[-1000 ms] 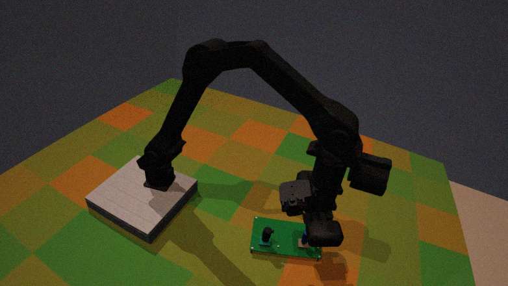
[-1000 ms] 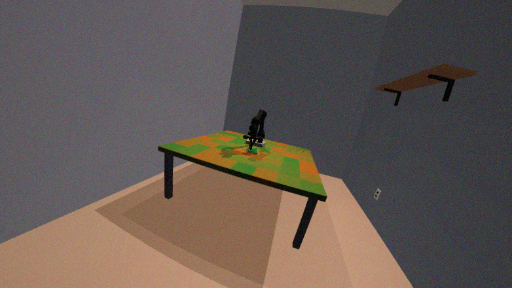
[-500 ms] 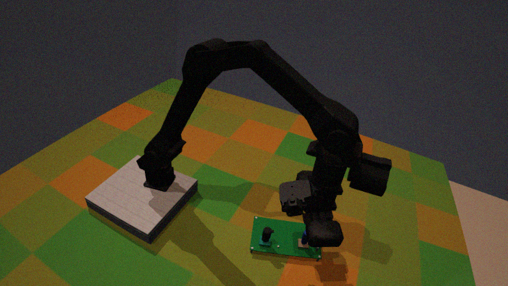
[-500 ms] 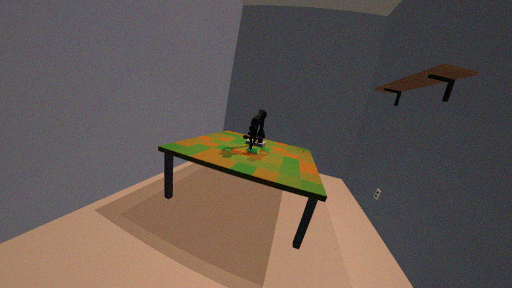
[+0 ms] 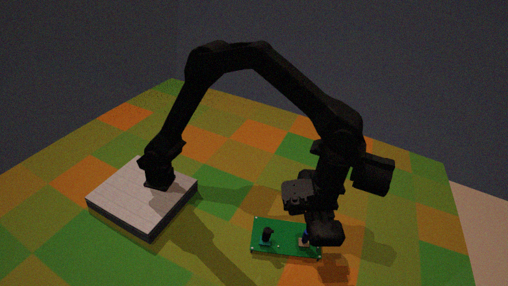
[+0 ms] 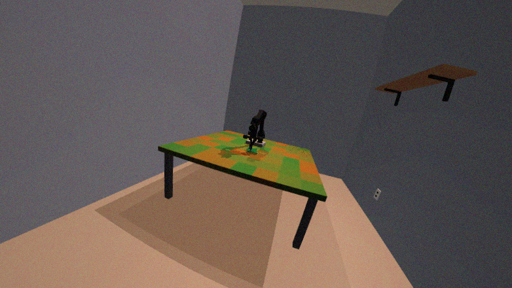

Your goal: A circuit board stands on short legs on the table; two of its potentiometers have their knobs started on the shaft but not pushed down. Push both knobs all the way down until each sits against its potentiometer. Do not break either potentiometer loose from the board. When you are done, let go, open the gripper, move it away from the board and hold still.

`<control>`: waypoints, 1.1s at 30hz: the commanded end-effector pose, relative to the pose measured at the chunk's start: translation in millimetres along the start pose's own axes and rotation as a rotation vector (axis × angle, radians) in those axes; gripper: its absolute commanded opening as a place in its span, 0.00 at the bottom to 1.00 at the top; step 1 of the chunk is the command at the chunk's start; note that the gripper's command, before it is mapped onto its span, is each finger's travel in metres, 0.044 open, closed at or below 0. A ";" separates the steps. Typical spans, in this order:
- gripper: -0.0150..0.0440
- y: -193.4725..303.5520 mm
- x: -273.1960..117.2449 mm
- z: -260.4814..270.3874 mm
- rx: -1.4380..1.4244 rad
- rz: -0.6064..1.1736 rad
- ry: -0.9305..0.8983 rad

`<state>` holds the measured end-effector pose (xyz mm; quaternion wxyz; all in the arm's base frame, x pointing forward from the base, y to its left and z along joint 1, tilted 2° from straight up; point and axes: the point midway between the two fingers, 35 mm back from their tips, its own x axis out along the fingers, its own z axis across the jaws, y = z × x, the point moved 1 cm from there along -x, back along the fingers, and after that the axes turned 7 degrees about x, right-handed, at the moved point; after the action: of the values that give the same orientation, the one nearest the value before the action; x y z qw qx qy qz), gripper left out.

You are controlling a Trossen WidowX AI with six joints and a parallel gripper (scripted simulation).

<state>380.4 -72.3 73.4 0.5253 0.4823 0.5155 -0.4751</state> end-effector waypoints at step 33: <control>1.00 -165.2 -38.9 -48.9 0.003 -0.024 0.002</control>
<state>253.3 -45.1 115.7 0.5229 0.4802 0.5187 -0.4764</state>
